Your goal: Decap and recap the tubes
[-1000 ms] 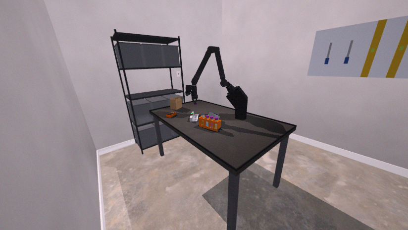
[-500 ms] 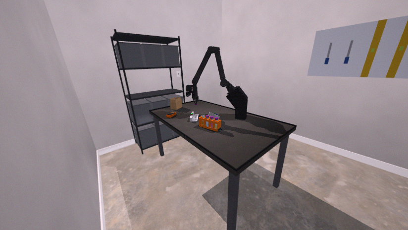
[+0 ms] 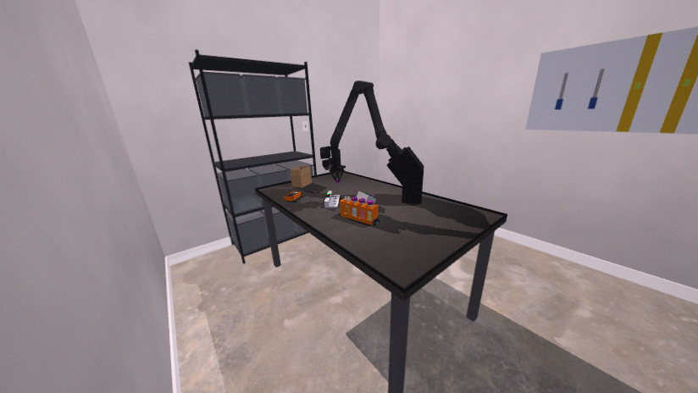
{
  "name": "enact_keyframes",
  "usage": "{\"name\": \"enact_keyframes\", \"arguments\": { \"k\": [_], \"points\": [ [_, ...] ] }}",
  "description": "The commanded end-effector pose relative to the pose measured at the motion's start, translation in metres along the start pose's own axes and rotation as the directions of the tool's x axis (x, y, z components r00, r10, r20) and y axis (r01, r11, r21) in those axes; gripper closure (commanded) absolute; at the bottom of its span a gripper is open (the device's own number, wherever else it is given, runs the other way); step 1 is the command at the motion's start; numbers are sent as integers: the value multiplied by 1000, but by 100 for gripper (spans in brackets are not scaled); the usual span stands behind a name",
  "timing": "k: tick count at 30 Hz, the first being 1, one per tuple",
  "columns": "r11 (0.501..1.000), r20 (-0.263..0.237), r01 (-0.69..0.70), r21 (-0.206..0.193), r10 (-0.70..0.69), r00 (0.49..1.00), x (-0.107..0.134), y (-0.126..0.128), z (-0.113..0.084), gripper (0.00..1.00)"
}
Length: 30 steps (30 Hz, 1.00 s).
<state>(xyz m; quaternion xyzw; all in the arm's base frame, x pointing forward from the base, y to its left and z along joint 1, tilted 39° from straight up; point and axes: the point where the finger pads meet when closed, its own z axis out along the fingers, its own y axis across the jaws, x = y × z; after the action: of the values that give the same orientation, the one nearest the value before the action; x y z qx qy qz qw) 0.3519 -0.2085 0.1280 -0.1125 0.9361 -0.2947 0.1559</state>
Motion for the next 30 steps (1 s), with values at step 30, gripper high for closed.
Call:
{"name": "enact_keyframes", "arguments": {
  "k": [30],
  "points": [
    [919, 12, 393, 7, -393, 919, -141, 187, 0, 100]
  ]
}}
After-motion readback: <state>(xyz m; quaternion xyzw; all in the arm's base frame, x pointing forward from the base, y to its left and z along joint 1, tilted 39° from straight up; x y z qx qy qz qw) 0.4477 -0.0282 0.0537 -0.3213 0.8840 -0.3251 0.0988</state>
